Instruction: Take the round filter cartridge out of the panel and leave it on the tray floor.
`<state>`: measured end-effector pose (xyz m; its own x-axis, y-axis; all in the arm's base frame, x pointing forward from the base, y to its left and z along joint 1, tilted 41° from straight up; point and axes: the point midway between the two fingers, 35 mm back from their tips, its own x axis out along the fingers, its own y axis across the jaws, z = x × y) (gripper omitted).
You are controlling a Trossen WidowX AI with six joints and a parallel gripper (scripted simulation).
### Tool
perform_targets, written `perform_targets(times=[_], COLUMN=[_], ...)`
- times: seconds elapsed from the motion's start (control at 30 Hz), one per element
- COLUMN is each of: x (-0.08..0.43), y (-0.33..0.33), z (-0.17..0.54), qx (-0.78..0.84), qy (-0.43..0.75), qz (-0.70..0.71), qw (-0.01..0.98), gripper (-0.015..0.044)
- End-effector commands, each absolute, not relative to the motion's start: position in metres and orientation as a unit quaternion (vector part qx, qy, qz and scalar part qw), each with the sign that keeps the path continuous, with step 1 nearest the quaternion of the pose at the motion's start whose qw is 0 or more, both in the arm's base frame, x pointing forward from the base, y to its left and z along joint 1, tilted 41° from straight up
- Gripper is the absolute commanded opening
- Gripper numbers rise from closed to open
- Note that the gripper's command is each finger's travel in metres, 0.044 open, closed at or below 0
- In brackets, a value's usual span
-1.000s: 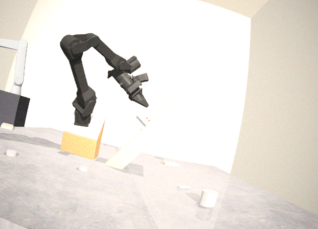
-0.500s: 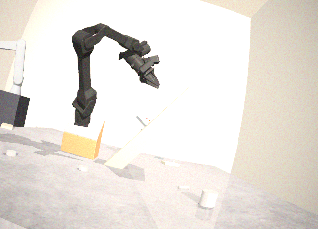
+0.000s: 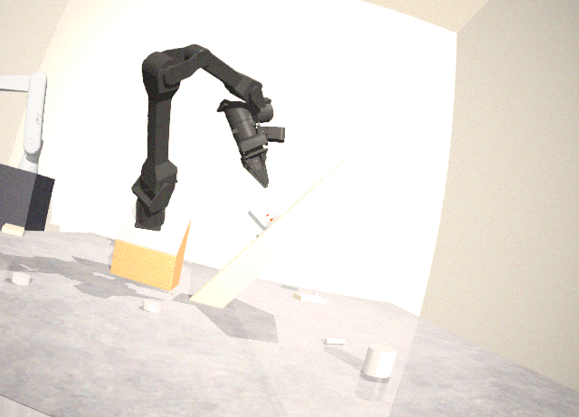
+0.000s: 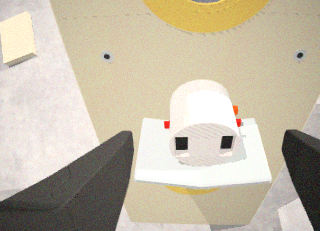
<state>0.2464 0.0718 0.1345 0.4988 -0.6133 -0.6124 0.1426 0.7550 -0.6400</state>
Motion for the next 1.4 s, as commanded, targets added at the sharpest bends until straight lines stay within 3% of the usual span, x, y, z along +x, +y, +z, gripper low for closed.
perform_targets(times=[0.0,1.37], x=[0.233,0.255], y=[0.059,0.029], z=[0.118,0.088], qx=[-0.254,-0.25], qy=[0.481,0.48], qz=[-0.246,-0.246], qw=[0.802,0.804], gripper=[0.0305,0.0291])
